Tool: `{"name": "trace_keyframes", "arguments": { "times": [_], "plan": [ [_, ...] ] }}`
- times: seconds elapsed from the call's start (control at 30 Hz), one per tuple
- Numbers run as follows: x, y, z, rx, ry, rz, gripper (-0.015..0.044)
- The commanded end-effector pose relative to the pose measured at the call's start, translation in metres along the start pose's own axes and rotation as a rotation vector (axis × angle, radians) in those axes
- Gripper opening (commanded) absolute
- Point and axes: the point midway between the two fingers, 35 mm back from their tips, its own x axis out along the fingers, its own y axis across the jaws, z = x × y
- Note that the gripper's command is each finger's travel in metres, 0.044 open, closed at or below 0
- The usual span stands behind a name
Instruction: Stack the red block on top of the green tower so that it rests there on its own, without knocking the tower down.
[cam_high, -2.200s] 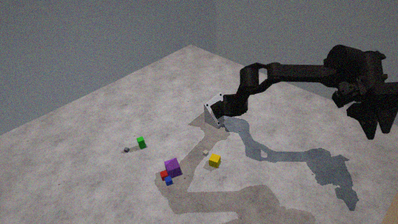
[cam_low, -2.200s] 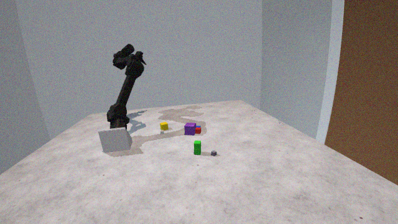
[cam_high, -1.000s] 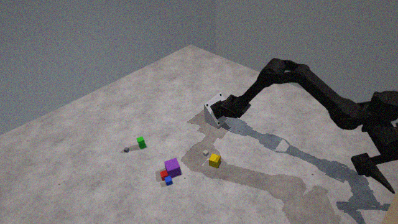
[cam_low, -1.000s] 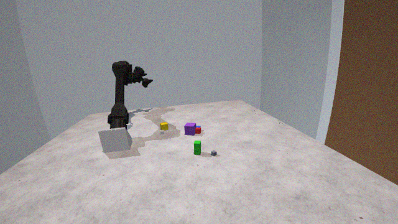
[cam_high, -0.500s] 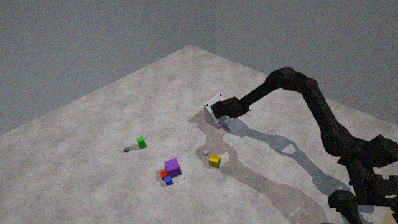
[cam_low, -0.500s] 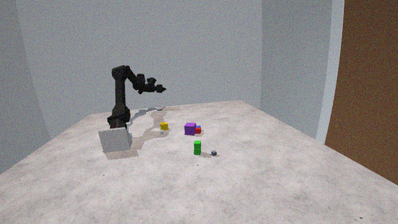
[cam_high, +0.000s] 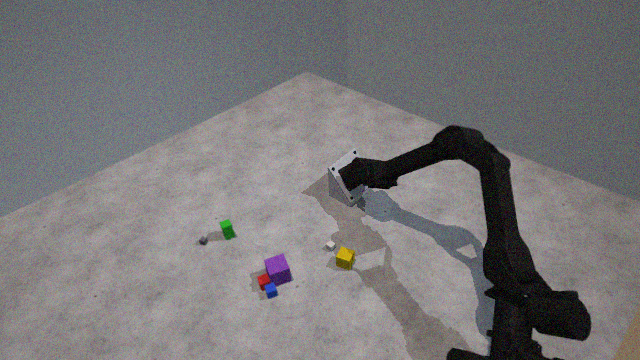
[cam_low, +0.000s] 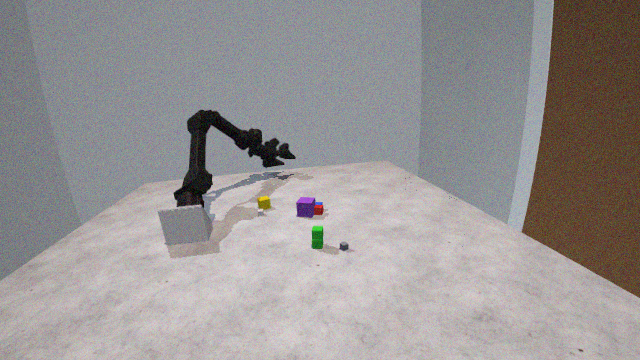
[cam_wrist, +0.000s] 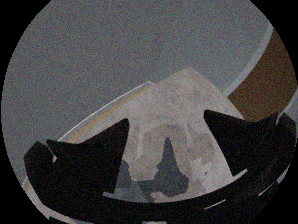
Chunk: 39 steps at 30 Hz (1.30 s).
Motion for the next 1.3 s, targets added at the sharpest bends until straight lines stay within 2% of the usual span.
{"name": "trace_keyframes", "arguments": {
  "times": [0.0, 0.3, 0.43, 0.53, 0.63, 1.0, 1.27],
  "plan": [
    [0.019, -0.037, -0.024, -0.056, 0.106, -0.045, 0.0440],
    [0.041, -0.136, -0.082, -0.075, 0.380, -0.157, 0.0440],
    [0.039, -0.181, -0.107, -0.044, 0.502, -0.204, 0.0440],
    [0.035, -0.197, -0.109, 0.007, 0.499, -0.271, 0.0440],
    [0.028, -0.230, -0.130, 0.053, 0.590, -0.322, 0.0440],
    [-0.024, -0.327, -0.206, 0.288, 0.957, -0.364, 0.0440],
    [-0.077, -0.372, -0.242, 0.587, 1.133, -0.347, 0.0440]
  ]
}}
